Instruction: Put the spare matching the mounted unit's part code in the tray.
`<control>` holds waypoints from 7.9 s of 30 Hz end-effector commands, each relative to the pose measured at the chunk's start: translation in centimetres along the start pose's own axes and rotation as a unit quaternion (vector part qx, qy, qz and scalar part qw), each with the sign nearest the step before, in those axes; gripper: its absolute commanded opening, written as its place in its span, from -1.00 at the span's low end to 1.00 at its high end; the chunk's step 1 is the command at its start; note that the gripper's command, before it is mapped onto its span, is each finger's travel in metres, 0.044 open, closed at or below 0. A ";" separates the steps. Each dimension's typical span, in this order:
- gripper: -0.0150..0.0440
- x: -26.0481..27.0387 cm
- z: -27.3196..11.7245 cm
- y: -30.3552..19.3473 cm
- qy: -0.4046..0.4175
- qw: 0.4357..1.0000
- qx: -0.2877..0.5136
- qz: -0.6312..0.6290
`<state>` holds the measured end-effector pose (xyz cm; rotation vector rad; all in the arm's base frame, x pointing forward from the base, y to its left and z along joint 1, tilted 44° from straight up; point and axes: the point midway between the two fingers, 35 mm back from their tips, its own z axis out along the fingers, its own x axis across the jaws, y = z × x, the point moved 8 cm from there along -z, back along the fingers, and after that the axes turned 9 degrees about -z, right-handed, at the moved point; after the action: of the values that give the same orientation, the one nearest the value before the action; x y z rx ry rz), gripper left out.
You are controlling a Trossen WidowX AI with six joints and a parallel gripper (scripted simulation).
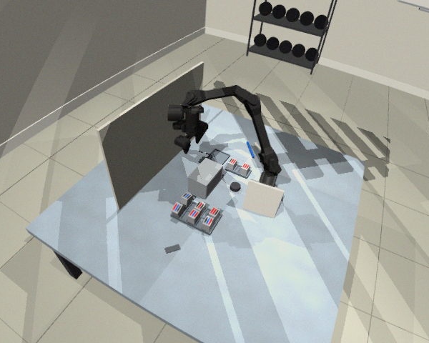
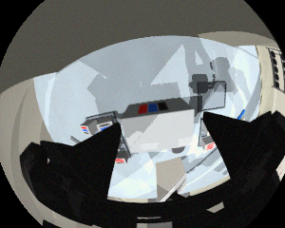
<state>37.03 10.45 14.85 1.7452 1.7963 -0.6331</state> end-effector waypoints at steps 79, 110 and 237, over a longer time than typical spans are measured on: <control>0.53 23.0 13.1 -4.2 -0.001 0.690 -0.003 -0.724; 0.53 23.0 18.2 -4.4 -0.002 0.690 -0.001 -0.723; -0.49 -16.8 2.5 -4.8 -0.003 0.690 -0.003 -0.723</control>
<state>33.70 -2.15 22.82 -0.1071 2.8870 -1.0917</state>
